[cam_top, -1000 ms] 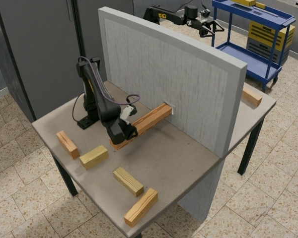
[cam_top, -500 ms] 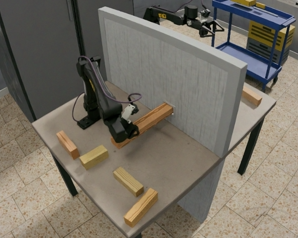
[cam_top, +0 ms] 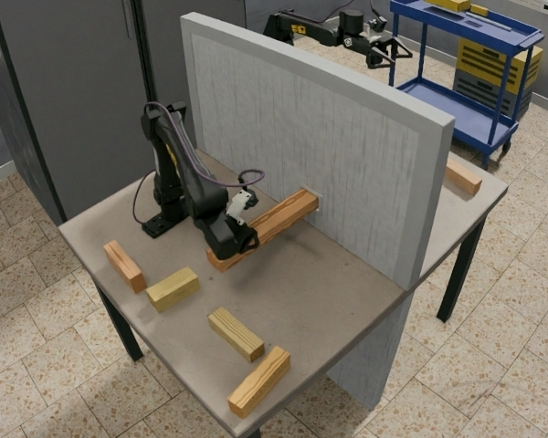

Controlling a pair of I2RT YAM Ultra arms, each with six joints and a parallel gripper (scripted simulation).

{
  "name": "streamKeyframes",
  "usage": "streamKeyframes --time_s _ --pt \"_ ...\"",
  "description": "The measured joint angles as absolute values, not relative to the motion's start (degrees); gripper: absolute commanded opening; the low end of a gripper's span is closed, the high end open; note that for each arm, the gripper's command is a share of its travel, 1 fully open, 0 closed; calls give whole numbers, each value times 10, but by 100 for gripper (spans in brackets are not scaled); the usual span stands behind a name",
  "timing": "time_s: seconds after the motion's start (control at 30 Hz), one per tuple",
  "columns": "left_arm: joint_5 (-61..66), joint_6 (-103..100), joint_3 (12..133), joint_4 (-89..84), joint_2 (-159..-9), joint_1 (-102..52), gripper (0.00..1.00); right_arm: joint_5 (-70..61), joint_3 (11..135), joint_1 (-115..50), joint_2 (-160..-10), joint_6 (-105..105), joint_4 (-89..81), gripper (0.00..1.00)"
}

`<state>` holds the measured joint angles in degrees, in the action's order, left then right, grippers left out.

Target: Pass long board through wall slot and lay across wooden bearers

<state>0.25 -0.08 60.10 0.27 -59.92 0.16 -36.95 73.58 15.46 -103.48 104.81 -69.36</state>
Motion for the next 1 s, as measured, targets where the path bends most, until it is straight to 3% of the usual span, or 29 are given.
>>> streamKeyframes --time_s 1.0 --pt "3 -1 601 3 -599 2 100 -374 718 121 -1021 1005 -663 0"
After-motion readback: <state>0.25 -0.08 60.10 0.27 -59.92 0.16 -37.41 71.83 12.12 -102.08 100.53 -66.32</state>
